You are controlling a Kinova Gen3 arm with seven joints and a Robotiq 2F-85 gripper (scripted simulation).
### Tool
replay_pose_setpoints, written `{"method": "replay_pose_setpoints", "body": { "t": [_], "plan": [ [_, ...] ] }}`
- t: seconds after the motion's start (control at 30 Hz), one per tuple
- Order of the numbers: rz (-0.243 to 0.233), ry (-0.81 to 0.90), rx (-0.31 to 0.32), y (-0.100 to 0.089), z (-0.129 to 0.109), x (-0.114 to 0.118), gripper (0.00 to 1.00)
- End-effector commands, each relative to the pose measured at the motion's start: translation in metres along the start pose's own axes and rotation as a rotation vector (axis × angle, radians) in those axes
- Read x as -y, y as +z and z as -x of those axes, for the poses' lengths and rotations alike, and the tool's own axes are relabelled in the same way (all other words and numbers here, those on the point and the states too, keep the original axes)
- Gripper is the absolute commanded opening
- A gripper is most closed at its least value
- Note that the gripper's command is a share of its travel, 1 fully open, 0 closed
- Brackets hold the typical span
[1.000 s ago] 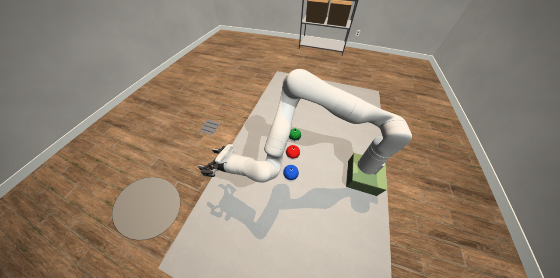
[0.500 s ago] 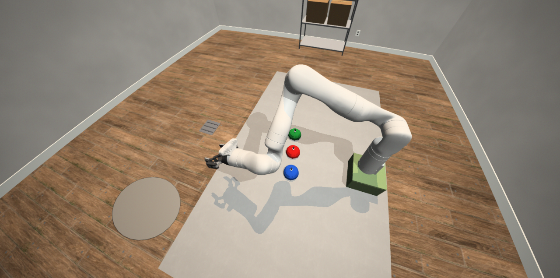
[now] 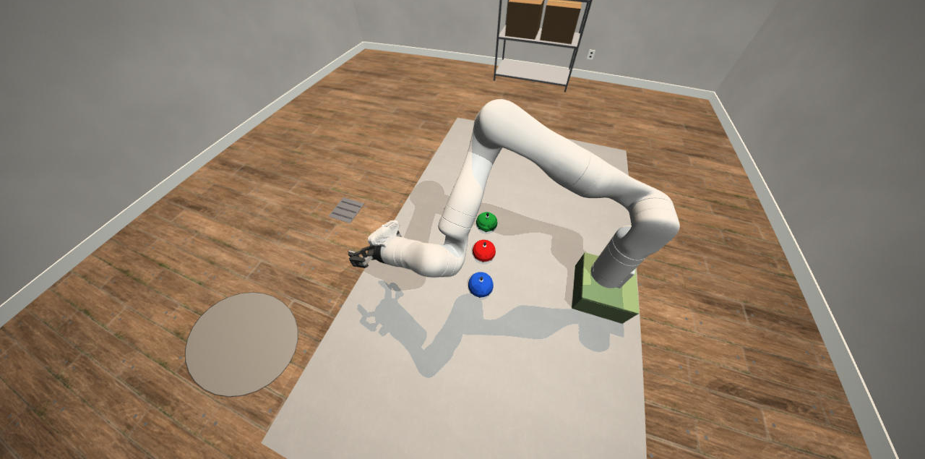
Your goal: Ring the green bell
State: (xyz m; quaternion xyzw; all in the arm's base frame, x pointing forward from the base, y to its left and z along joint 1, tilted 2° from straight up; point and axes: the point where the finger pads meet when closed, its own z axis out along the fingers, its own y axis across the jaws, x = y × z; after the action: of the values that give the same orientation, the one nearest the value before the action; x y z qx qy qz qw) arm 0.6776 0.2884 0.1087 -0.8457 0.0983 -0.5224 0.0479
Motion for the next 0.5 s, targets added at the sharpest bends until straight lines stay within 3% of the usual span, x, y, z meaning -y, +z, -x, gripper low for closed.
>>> {"method": "replay_pose_setpoints", "body": {
  "t": [0.0,0.07,0.1,0.37,0.4,0.47],
  "plan": [
    [0.004,0.004,-0.006,0.001,-0.005,-0.003,1.00],
    [0.004,0.004,-0.006,0.001,-0.005,-0.003,1.00],
    [0.044,0.038,0.024,0.004,-0.003,-0.024,1.00],
    [0.044,0.038,0.024,0.004,-0.003,-0.024,1.00],
    [0.083,0.071,0.055,0.005,-0.001,-0.045,1.00],
    [0.083,0.071,0.055,0.005,-0.001,-0.045,1.00]
  ]
}}
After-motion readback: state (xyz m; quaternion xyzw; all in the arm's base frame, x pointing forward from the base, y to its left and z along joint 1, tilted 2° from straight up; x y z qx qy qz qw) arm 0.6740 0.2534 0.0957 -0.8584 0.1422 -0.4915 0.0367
